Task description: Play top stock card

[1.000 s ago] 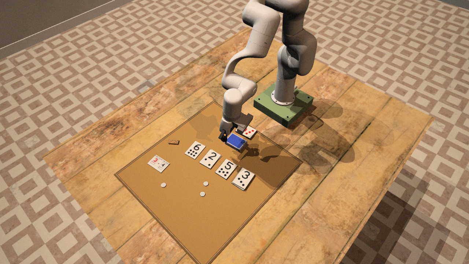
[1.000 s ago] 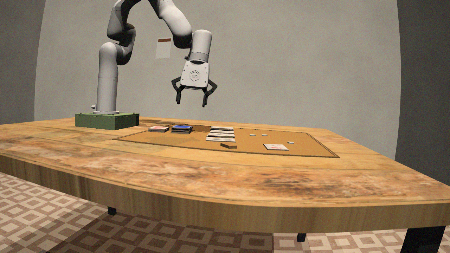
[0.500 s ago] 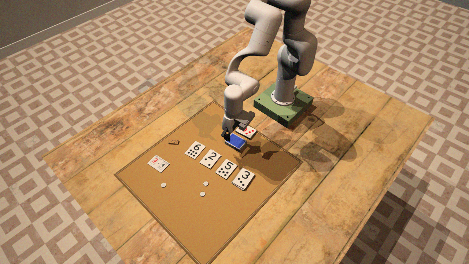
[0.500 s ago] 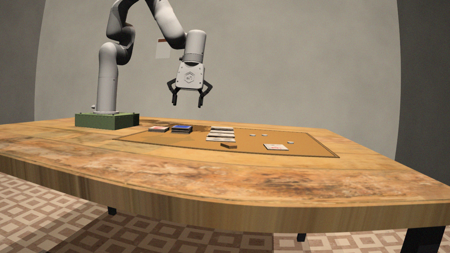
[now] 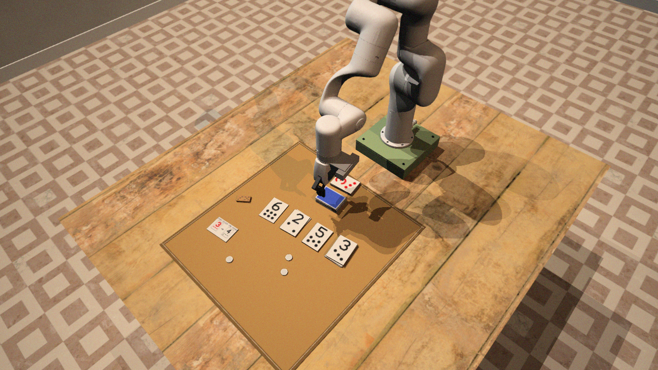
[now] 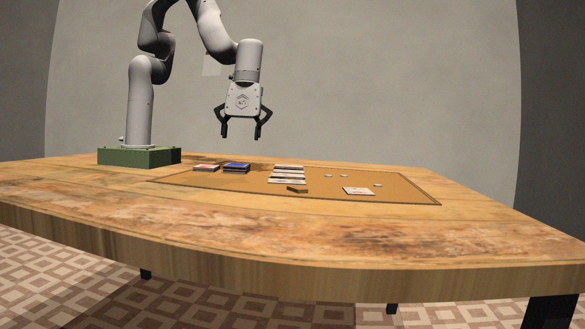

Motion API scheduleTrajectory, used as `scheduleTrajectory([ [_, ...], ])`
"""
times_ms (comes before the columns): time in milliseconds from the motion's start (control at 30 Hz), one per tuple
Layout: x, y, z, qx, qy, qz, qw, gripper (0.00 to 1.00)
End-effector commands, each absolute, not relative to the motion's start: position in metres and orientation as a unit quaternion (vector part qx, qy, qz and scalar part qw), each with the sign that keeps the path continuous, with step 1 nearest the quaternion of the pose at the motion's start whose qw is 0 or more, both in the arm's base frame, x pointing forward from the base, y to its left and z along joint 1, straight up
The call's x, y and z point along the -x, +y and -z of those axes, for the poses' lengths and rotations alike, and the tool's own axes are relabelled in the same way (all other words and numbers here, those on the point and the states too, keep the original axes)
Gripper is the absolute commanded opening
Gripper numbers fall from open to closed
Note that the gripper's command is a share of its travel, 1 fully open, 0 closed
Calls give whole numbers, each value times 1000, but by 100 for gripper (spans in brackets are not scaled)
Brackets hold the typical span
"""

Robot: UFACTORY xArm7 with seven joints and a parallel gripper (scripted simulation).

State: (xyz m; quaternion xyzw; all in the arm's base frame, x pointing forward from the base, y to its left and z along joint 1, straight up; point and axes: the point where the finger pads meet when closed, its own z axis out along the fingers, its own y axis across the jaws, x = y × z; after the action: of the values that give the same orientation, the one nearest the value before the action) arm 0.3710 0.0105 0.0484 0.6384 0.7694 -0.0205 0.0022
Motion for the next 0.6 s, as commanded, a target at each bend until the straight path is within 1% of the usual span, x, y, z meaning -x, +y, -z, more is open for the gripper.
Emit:
scheduleTrajectory([
  [0, -372, 11, -50, -638, 770, 18, 3, 100],
  [567, -365, 12, -48, -646, 763, 0, -3, 100],
])
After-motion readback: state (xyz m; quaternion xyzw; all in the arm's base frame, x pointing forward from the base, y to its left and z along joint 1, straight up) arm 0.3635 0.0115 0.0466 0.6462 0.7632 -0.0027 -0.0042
